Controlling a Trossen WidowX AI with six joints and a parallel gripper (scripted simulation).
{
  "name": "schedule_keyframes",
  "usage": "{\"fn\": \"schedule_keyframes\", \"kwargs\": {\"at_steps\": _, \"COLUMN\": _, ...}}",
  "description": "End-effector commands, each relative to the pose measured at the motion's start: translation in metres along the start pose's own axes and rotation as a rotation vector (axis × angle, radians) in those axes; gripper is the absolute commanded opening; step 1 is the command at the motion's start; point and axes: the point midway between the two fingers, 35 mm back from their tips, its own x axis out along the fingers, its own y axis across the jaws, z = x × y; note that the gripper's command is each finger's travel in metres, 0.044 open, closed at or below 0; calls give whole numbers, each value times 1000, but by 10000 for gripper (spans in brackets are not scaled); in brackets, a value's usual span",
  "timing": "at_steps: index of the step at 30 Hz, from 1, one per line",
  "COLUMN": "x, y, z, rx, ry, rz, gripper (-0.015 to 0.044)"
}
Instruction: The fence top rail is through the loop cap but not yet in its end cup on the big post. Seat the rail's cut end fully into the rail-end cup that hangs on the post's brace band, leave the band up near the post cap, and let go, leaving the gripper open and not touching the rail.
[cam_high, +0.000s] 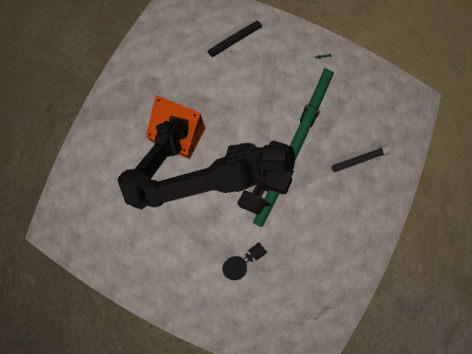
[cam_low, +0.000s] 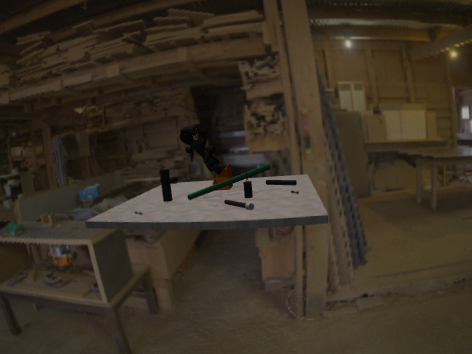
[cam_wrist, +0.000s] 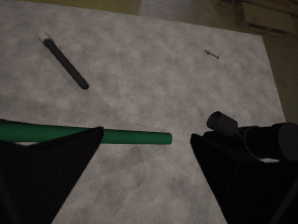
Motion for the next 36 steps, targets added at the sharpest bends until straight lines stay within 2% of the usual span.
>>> {"fn": "schedule_keyframes", "kwargs": {"at_steps": 1, "x": 7, "y": -21, "z": 5, "rx": -152, "ry": 2, "rz": -17, "gripper": 440}}
{"fn": "schedule_keyframes", "kwargs": {"at_steps": 17, "x": 40, "y": -143, "z": 8, "rx": -1155, "ry": 117, "rz": -114, "gripper": 440}}
{"fn": "schedule_keyframes", "kwargs": {"at_steps": 29, "x": 42, "y": -144, "z": 7, "rx": -1166, "ry": 119, "rz": -115, "gripper": 440}}
{"fn": "schedule_keyframes", "kwargs": {"at_steps": 36, "x": 80, "y": -142, "z": -15, "rx": -1166, "ry": 119, "rz": -117, "gripper": 440}}
